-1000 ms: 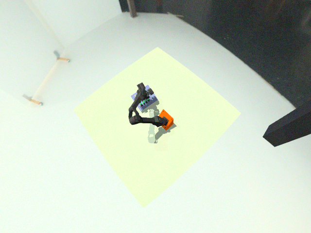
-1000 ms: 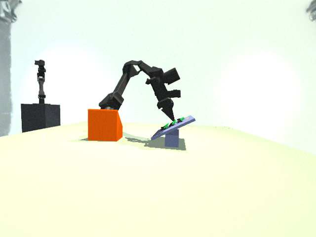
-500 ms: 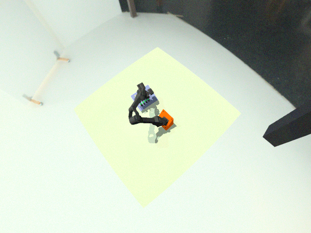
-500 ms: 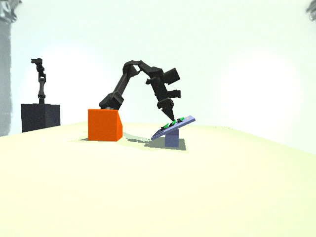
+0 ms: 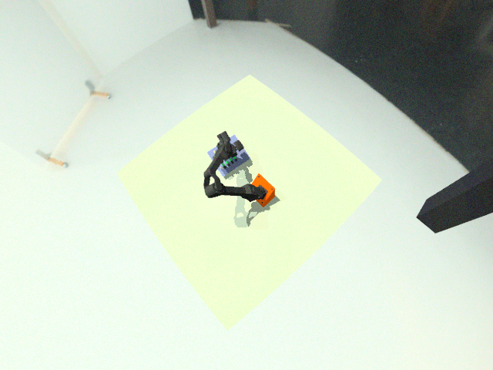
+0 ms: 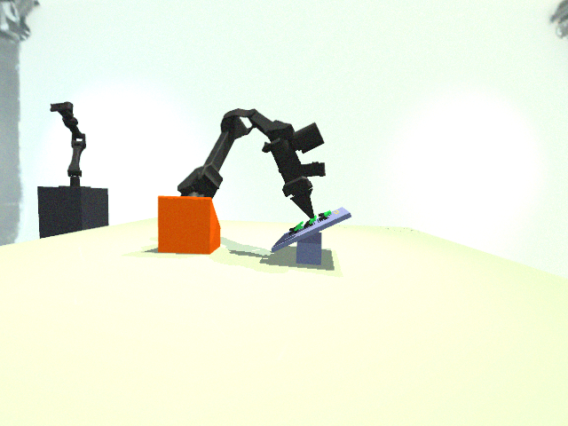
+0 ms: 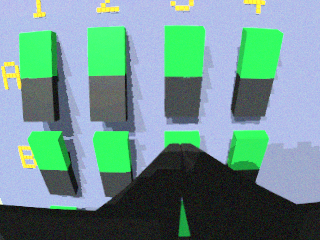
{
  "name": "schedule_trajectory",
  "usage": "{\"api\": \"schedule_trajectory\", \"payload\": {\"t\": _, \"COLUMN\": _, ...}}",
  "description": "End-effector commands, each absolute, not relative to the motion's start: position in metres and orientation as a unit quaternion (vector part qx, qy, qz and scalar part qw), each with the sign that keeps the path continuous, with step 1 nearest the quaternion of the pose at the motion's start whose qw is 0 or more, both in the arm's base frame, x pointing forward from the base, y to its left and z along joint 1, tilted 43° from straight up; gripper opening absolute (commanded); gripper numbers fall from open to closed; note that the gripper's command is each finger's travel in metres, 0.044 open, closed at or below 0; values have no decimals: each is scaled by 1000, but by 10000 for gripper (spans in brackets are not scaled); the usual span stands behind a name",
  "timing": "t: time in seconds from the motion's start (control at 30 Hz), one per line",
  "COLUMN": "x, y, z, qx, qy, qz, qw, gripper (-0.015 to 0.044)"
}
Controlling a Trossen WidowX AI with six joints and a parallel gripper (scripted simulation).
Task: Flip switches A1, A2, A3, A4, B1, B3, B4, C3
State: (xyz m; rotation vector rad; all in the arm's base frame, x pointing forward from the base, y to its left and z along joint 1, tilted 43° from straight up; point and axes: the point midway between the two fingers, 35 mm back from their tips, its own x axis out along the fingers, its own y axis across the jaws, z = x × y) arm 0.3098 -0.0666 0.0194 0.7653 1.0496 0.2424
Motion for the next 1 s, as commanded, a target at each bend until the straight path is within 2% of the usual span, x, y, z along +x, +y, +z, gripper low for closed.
{"api": "schedule_trajectory", "payload": {"t": 0.0, "x": 310, "y": -67, "z": 18, "qx": 356, "qy": 489, "qz": 110, "qw": 789, "gripper": 0}}
{"api": "schedule_trajectory", "payload": {"t": 0.97, "x": 311, "y": -66, "z": 19, "qx": 355, "qy": 487, "qz": 112, "qw": 790, "gripper": 0}}
